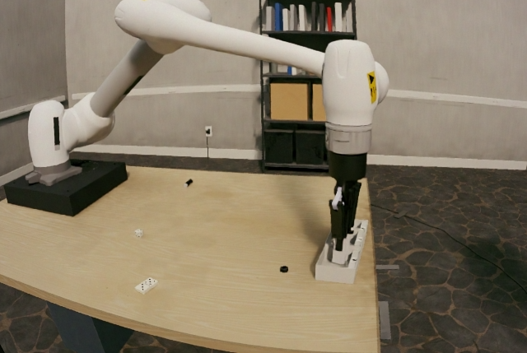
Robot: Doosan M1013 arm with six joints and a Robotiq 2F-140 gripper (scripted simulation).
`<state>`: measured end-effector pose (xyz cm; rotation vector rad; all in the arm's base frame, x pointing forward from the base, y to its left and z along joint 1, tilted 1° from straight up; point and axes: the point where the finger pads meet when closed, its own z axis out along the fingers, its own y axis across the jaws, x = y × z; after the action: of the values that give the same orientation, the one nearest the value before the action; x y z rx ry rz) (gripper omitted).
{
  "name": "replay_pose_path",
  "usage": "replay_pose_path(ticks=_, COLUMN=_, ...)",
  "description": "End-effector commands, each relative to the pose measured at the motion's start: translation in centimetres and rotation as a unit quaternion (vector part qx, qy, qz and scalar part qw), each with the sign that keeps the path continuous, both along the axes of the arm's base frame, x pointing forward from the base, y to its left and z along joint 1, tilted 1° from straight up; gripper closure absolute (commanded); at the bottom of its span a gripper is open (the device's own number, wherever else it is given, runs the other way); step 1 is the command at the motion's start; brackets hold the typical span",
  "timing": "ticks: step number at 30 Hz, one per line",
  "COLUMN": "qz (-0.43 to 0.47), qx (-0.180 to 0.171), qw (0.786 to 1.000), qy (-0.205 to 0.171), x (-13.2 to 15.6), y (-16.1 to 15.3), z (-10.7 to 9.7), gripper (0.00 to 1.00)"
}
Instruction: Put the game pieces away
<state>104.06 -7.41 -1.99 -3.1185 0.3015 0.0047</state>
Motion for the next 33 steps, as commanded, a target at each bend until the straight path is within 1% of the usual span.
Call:
replay_pose_path(ticks=1, qz=0.000, qx=0.000, qw=1.000, qy=-0.001, x=0.1, y=0.0, z=0.6, gripper=0.85)
replay_pose_path(ticks=18, qz=0.000, qx=0.000, qw=1.000, qy=-0.001, x=0.1, y=0.0, z=2.6, gripper=0.85)
replay_pose_path(ticks=21, qz=0.000, qx=0.000, qw=1.000, qy=-0.001, x=0.1, y=0.0, z=3.8, gripper=0.85)
replay_pose_path(ticks=23, qz=0.000, qx=0.000, qw=1.000, qy=-0.001, x=0.1, y=0.0, z=3.8, gripper=0.85)
replay_pose_path(ticks=28, qz=0.000, qx=0.000, qw=1.000, qy=-0.001, x=0.1, y=0.0, z=5.8, gripper=0.85)
replay_pose_path(ticks=31, qz=0.000, qx=0.000, qw=1.000, qy=-0.001, x=0.1, y=0.0, z=5.8, gripper=0.85)
replay_pose_path(ticks=33, qz=0.000, qx=0.000, qw=1.000, qy=-0.001, x=0.0, y=1.0, z=5.8, gripper=0.85)
